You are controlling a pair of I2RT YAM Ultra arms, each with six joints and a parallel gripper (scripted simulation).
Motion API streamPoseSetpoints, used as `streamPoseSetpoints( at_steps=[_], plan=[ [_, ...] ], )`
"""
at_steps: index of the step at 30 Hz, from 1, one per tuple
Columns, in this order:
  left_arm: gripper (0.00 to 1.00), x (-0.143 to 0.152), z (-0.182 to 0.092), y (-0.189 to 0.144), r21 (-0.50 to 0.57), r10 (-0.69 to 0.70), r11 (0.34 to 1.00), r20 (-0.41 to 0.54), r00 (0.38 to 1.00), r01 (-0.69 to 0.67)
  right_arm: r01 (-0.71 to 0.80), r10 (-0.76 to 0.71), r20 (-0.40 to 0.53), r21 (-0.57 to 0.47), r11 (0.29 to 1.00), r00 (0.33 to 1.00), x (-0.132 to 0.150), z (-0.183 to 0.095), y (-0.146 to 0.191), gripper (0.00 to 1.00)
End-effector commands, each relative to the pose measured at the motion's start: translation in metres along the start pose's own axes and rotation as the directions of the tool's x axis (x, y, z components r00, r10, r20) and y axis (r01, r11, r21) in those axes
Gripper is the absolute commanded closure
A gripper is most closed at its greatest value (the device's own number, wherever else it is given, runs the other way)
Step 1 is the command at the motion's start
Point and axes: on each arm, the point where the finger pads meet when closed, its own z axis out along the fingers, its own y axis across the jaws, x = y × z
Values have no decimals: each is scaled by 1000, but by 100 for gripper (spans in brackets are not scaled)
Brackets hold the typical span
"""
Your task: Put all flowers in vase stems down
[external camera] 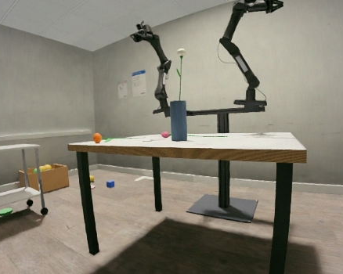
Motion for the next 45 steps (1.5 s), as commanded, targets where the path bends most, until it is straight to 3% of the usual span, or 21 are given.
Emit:
streamPoseSetpoints(
  at_steps=[1, 15, 19, 26, 34, 41, 45],
  plan=[
    [70, -4, 9, 0, -2, -6, 1000, 14, 1000, 6, -8, 8, 20, 3, 1000, 1000, -5, 9, -1, 40],
    [70, 25, 91, 1, 0, -6, 1000, 1, 1000, 6, -7, 7, 17, -4, 1000, 1000, 21, 86, 0, 40],
    [70, 24, 89, -2, 9, -6, 1000, 38, 999, 6, -7, 7, 49, -4, 1000, 999, 21, 86, 0, 40],
    [70, 72, 156, -1, 7, -6, 1000, -10, 1000, 6, -8, 8, -1, -3, 1000, 1000, 69, 154, 0, 40],
    [70, 100, 177, -1, 7, -6, 1000, 14, 1000, 6, -7, 7, 30, -3, 1000, 1000, 95, 174, 0, 40],
    [70, 148, 209, -1, 7, -6, 1000, -10, 1000, 6, -7, 7, 5, -3, 1000, 1000, 143, 206, 0, 40],
    [70, 157, 209, -1, 7, -6, 1000, 12, 1000, 6, -7, 7, 26, -3, 1000, 1000, 152, 207, 0, 40]
  ],
)
